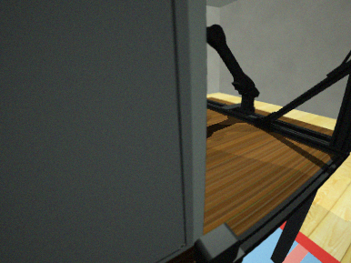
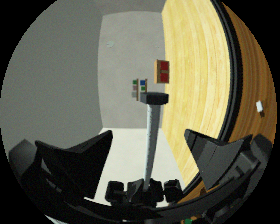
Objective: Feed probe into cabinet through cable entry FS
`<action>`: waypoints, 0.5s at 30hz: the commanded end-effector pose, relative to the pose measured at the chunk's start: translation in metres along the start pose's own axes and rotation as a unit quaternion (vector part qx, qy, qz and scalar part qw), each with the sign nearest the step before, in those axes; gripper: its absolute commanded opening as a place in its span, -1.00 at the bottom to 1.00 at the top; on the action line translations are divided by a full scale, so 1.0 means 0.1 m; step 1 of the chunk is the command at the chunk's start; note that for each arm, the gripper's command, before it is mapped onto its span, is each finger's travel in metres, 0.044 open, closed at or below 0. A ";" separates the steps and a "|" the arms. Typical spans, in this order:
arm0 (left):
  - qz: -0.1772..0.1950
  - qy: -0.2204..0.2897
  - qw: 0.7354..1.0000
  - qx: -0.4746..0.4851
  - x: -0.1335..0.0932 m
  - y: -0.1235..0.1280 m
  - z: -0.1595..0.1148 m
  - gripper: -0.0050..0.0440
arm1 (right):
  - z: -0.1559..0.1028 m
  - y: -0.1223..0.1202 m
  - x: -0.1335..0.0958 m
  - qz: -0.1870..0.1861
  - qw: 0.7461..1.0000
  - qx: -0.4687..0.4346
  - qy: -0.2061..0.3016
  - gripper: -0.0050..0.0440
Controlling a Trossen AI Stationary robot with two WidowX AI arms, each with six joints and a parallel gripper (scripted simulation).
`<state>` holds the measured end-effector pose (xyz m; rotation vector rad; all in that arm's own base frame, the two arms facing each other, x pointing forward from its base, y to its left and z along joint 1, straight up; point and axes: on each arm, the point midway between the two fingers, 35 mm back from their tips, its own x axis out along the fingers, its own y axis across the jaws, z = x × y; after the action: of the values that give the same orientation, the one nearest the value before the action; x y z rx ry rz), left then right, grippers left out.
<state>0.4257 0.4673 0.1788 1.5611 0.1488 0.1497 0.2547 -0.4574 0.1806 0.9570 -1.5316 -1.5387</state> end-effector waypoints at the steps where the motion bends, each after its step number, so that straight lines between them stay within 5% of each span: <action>1: 0.000 0.003 1.000 0.002 0.00 0.00 -0.01 -0.80 | 0.00 0.00 0.00 0.000 1.000 0.002 -0.002 1.00; 10: 0.000 0.003 1.000 0.002 0.00 0.00 -0.01 -0.80 | -0.02 0.00 -0.31 0.000 1.000 0.001 -0.001 1.00; 15: 0.000 0.003 1.000 0.002 0.00 0.00 -0.01 -0.80 | -0.01 0.00 -0.69 0.000 1.000 0.000 0.000 1.00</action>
<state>0.4257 0.4673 0.1788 1.5610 0.1489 0.1497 0.2786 -0.4153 0.1764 0.9509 -1.5266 -1.5483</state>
